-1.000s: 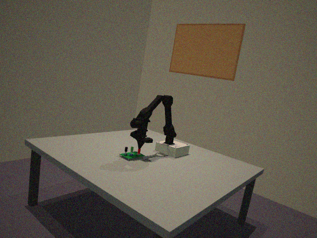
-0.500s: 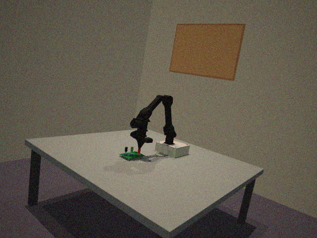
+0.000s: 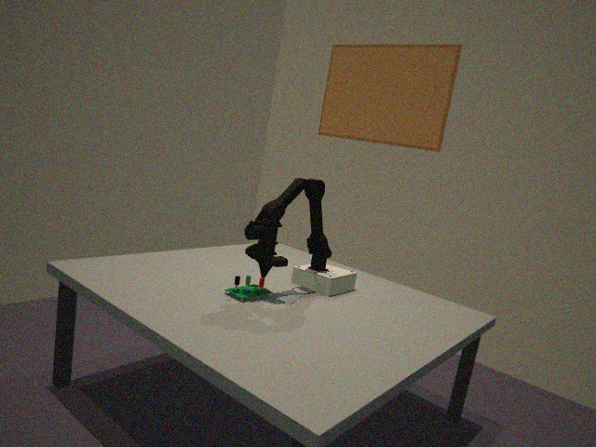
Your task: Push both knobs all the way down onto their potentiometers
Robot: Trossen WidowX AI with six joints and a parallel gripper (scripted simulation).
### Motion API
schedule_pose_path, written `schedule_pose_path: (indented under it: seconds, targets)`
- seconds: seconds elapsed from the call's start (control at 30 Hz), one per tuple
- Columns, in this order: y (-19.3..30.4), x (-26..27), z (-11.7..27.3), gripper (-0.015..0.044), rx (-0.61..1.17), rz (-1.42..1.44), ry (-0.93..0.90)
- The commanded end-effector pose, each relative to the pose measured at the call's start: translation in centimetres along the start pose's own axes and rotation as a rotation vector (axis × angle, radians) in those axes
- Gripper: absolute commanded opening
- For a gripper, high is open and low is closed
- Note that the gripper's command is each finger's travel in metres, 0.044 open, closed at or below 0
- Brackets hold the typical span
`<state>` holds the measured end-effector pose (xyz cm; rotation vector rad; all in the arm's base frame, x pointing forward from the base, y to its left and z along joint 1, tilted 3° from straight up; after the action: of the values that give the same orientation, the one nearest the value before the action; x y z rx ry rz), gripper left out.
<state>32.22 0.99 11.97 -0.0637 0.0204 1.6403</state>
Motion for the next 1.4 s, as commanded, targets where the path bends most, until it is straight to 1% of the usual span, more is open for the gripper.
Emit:
schedule_pose_path:
  seconds: [0.0,0.1,0.13,0.37,0.43,0.63,0.8,0.87,1.0,1.13,1.37]
  targets:
    - [-0.1,0.0,1.0,0.0000,-0.013,-0.001,0.000]
    - [-0.1,0.0,1.2,0.0000,-0.013,-0.001,0.000]
    - [0.0,0.0,0.6,0.0026,-0.001,0.001,0.000]
    - [0.0,0.0,0.6,0.0210,-0.001,0.001,0.000]
    - [-0.4,0.0,0.9,0.0157,-0.002,-0.020,0.000]
    - [-4.1,-0.3,3.6,0.0000,-0.012,-0.212,-0.001]
    - [-6.7,-0.5,5.8,0.0000,-0.019,-0.371,-0.004]
    - [-7.0,-0.5,6.1,0.0000,-0.020,-0.392,-0.004]
    - [-7.0,-0.5,6.1,0.0000,-0.020,-0.392,-0.004]
    - [-7.1,-0.5,4.1,0.0000,-0.020,-0.392,-0.004]
    - [-7.1,-0.5,4.1,0.0000,-0.020,-0.392,-0.004]
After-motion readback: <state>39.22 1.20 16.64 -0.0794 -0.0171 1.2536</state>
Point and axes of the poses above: the point midway between the two fingers, 35 mm back from their tips, its own z axis back along the fingers, its own x axis across the jaws, y = z × x, the point moved 8 cm from there along z, back along the fingers, and after that the axes turned 4 degrees about z, right-handed, at the moved point
